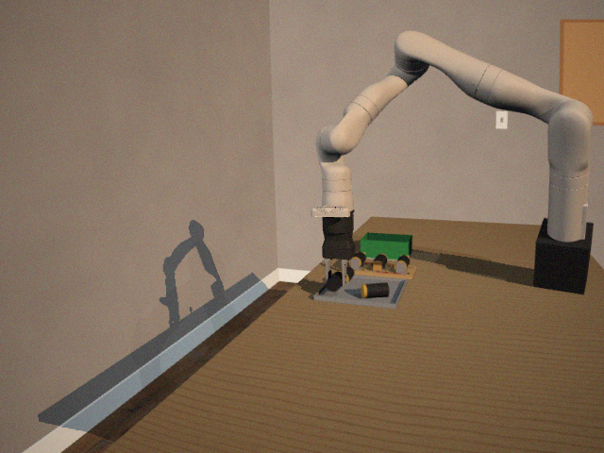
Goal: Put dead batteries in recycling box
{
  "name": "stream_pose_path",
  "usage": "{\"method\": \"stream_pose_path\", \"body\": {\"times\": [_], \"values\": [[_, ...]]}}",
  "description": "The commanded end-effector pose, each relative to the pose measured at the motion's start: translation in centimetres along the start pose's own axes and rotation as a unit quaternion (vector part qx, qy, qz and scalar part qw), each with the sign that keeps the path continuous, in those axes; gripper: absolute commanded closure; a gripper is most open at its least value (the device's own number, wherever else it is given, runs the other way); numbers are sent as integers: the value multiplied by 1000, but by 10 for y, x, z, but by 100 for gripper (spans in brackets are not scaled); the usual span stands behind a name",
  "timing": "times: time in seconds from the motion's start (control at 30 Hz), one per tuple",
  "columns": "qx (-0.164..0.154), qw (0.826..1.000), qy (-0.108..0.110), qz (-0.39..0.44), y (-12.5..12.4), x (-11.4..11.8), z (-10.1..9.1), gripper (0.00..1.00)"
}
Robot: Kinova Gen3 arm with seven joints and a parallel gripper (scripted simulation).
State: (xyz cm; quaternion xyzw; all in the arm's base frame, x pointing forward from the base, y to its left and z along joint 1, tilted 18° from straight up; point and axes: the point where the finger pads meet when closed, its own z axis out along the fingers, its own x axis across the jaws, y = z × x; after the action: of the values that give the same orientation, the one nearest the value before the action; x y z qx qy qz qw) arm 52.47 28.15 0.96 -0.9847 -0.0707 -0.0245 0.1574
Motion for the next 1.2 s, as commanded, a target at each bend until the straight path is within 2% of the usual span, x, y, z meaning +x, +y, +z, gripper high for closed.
{"method": "stream_pose_path", "body": {"times": [0.0,0.1,0.4,0.47,0.63,0.7,1.17], "values": [[-2,1000,9,2,4,7,-18,43],[-2,1000,9,2,4,6,-24,43],[-2,1000,9,2,4,6,-27,43],[-2,1000,9,2,3,6,-40,43],[-2,1000,9,2,3,5,-97,43],[-2,1000,9,2,3,5,-109,43],[-2,1000,9,2,6,4,-111,43]]}}
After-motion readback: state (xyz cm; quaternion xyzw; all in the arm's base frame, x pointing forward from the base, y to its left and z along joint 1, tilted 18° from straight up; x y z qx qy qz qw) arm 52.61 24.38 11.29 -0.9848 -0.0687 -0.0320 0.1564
